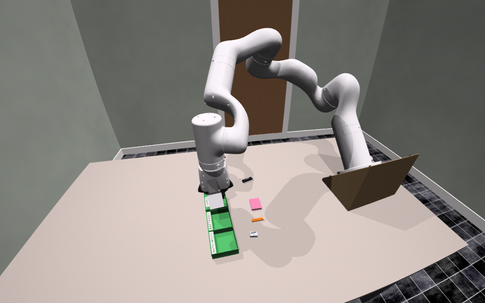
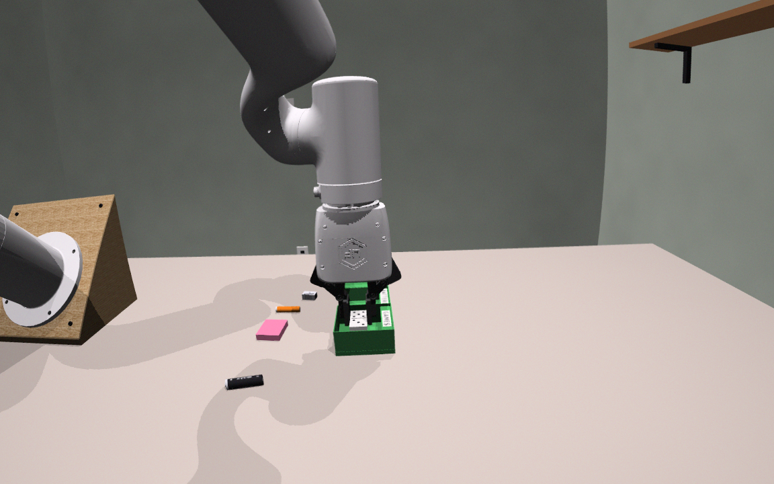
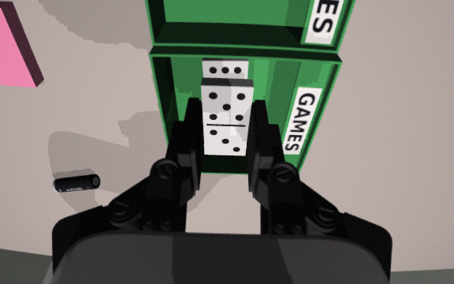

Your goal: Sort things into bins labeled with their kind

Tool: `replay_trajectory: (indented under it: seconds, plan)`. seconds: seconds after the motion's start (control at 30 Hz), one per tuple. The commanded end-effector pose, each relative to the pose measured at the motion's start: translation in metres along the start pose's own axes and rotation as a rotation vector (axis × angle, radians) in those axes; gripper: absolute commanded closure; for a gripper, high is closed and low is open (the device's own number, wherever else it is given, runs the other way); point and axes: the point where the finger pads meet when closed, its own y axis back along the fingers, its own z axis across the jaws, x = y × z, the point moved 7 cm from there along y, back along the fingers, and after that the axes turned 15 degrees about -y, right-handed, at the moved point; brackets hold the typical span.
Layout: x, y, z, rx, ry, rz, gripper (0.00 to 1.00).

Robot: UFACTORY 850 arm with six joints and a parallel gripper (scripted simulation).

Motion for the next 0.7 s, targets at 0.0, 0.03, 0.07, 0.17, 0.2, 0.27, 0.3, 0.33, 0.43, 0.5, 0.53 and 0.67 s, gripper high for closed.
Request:
replay_trajectory:
  seconds: [0.0, 0.03, 0.07, 0.17, 0.2, 0.27, 0.3, 0.33, 0.43, 0.5, 0.53, 0.67]
  plan:
    - [0.0001, -0.0060, 0.0006, -0.001, -0.001, 0.001, 1.00]
    - [0.0001, -0.0074, 0.0005, -0.001, 0.000, 0.001, 1.00]
    - [0.0001, -0.0073, 0.0005, -0.001, 0.000, 0.001, 1.00]
    - [0.0002, -0.0074, 0.0006, -0.001, 0.000, 0.001, 1.00]
    - [0.0002, -0.0074, 0.0006, -0.001, 0.000, 0.001, 1.00]
    - [0.0002, -0.0074, 0.0006, -0.001, 0.000, 0.001, 1.00]
    - [0.0002, -0.0074, 0.0006, -0.001, 0.000, 0.001, 1.00]
    - [0.0002, -0.0074, 0.0006, -0.001, 0.000, 0.001, 1.00]
    - [0.0002, -0.0074, 0.0006, -0.001, 0.000, 0.001, 1.00]
    - [0.0002, -0.0074, 0.0006, -0.001, -0.001, 0.001, 0.69]
    - [0.0002, -0.0074, 0.0006, -0.001, -0.001, 0.001, 0.69]
    - [0.0002, -0.0074, 0.0006, -0.001, 0.000, 0.001, 0.69]
